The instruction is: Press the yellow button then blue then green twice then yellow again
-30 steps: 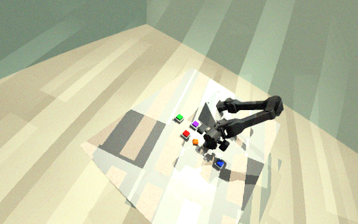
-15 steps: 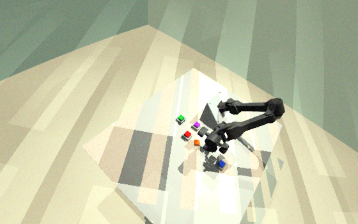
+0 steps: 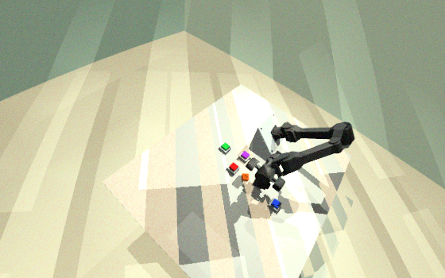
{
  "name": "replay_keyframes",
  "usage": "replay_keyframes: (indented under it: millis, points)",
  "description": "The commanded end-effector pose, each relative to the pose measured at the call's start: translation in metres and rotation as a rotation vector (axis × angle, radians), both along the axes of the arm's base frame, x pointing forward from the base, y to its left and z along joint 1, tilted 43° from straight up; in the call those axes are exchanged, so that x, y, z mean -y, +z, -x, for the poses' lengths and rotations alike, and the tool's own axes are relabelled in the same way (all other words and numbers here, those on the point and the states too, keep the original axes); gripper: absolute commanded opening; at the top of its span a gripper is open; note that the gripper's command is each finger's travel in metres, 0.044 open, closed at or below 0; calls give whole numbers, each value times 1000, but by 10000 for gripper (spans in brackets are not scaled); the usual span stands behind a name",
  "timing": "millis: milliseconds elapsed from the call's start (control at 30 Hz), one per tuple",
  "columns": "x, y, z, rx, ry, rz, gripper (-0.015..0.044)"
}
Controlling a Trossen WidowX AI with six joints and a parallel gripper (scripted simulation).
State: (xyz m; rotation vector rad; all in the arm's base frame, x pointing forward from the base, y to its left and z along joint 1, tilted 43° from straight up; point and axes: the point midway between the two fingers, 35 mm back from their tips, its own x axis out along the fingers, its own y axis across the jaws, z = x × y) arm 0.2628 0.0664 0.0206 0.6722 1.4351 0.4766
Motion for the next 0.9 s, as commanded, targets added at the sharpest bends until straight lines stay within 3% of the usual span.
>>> replay_keyframes:
  millis: [0,333,400,600,800,867]
  points:
    - [-1,0,0,-4,-3,-5,20]
    - [22,24,3,-4,-3,-3,20]
    - [18,36,0,-4,-3,-2,72]
    - [-16,137,3,-3,-3,-5,230]
    - [-19,145,5,-3,-3,-6,388]
    - [-19,145,5,-3,-3,-6,400]
